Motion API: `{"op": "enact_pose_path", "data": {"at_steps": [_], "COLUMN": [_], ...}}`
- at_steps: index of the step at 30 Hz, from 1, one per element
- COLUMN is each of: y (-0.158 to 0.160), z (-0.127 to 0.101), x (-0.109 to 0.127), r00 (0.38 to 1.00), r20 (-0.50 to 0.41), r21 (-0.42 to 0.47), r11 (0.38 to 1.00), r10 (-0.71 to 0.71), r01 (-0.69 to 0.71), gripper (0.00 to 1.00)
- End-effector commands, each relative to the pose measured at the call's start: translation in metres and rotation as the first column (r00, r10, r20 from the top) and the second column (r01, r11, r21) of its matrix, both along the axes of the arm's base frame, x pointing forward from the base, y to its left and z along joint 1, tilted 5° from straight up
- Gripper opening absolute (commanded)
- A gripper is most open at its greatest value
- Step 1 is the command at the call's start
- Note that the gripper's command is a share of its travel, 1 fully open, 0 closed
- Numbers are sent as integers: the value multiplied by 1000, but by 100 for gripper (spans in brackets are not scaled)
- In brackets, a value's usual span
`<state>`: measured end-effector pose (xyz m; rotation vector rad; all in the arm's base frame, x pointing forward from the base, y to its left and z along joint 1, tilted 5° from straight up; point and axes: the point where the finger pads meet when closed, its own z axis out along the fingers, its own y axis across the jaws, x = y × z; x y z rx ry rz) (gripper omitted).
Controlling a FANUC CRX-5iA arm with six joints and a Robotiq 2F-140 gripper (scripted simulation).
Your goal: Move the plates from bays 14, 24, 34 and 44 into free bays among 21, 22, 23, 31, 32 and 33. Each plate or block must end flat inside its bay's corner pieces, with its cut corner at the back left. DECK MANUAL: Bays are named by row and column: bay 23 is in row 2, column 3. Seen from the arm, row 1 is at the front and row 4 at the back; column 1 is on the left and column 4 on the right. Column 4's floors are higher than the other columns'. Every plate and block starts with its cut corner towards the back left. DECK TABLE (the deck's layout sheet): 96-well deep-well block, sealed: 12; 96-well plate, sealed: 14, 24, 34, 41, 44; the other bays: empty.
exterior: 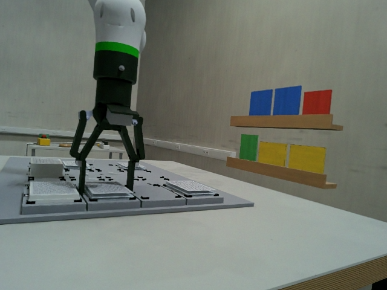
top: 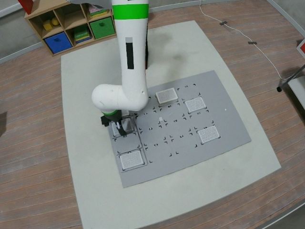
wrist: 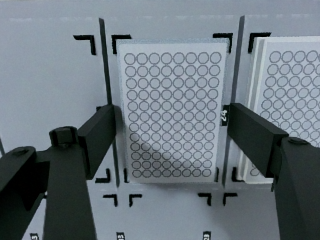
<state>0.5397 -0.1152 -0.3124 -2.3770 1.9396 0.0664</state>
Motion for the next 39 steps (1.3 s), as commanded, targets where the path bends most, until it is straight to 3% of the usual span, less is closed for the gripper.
{"op": "enact_pose_path", "data": {"at_steps": [1,39], "y": [0,0], "z": [0,1], "x": [1,1], "r00": [1000,1000], "r20": [2,2], "r21": [0,0], "r11": [1000,1000], "r10": [0,0], "r01": [0,0], "gripper": [70,61]}}
